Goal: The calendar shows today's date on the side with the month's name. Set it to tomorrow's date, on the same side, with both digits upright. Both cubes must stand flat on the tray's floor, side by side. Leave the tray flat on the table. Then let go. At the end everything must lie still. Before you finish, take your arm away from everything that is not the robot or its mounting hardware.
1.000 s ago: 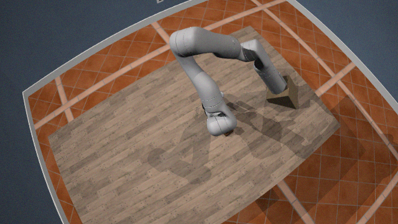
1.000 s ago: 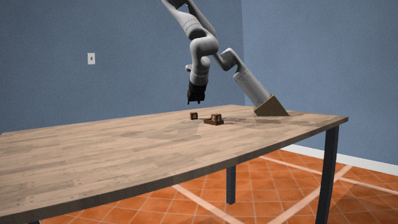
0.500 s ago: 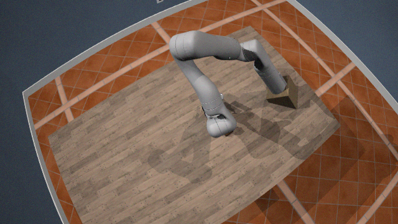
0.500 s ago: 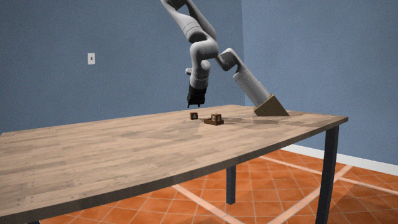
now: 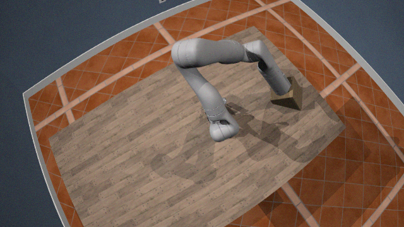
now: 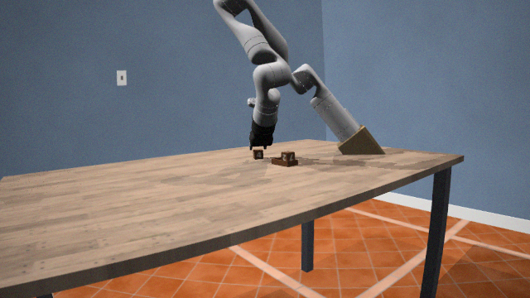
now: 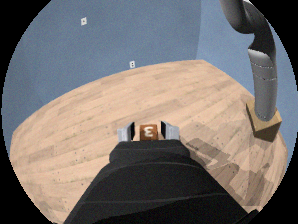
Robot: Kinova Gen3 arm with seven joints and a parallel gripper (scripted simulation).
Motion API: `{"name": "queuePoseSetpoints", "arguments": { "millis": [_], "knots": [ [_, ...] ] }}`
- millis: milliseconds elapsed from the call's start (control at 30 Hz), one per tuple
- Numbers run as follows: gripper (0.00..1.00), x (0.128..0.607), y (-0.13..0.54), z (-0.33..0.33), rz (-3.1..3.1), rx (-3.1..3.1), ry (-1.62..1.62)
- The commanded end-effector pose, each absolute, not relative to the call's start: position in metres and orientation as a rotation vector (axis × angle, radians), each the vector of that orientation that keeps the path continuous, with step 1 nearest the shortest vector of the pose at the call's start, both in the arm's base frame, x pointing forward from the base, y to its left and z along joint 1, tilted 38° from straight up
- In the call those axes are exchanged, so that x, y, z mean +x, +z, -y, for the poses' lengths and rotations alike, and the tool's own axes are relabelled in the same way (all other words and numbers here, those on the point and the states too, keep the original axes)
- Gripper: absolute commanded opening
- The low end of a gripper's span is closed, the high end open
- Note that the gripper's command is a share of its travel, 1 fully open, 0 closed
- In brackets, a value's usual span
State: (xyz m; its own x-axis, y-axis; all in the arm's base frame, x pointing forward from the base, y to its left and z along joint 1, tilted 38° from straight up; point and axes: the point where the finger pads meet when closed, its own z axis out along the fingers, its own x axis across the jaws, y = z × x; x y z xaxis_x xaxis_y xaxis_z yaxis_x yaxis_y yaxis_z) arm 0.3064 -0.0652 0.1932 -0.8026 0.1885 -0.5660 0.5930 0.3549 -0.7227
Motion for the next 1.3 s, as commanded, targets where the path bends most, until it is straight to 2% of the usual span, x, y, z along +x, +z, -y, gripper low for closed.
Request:
{"name": "queuePoseSetpoints", "arguments": {
  "millis": [0, 1267],
  "knots": [
    [0.9, 0.307, 0.189, 0.069, -2.235, 0.685, -1.448],
    [0.9, 0.318, 0.171, 0.078, -2.235, 0.685, -1.448]
  ]
}}
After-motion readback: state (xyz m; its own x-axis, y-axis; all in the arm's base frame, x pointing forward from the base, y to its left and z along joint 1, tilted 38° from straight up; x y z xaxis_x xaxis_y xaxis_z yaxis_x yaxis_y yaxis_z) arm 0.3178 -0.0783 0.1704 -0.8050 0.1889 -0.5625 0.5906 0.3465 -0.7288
